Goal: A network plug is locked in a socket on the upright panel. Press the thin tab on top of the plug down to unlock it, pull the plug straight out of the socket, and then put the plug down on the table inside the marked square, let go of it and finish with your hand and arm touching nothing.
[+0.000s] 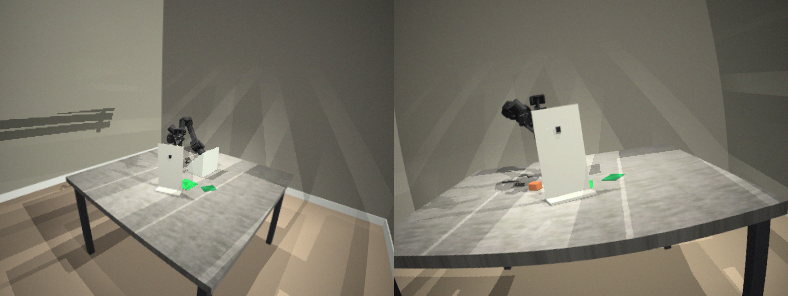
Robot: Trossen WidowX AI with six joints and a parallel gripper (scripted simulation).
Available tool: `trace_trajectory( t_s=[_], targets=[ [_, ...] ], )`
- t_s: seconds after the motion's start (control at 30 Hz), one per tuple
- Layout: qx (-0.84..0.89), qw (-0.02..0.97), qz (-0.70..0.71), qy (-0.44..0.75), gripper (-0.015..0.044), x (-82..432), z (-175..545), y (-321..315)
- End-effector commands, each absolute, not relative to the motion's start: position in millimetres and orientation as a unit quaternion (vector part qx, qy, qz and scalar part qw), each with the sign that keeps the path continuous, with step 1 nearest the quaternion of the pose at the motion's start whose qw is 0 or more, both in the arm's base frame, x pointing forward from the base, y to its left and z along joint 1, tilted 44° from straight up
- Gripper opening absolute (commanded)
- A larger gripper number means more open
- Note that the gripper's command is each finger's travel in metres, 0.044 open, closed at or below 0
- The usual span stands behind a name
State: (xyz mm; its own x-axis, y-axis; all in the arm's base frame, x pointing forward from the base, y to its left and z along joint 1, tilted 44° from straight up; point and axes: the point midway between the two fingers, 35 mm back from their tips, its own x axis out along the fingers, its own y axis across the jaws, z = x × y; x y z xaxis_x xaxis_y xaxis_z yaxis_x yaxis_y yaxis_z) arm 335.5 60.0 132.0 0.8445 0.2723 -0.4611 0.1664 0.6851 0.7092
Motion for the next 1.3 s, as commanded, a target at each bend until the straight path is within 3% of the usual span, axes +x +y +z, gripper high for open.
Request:
trace_trajectory(
  t_s=[0.0, 1.27],
  targets=[
    [0.396, 0.869, -0.006, 0.297, 0.0000, 337, 113, 56],
    [0.275, 0.818, -0.287, 0.415, 0.0000, 306, -27, 10]
  ],
)
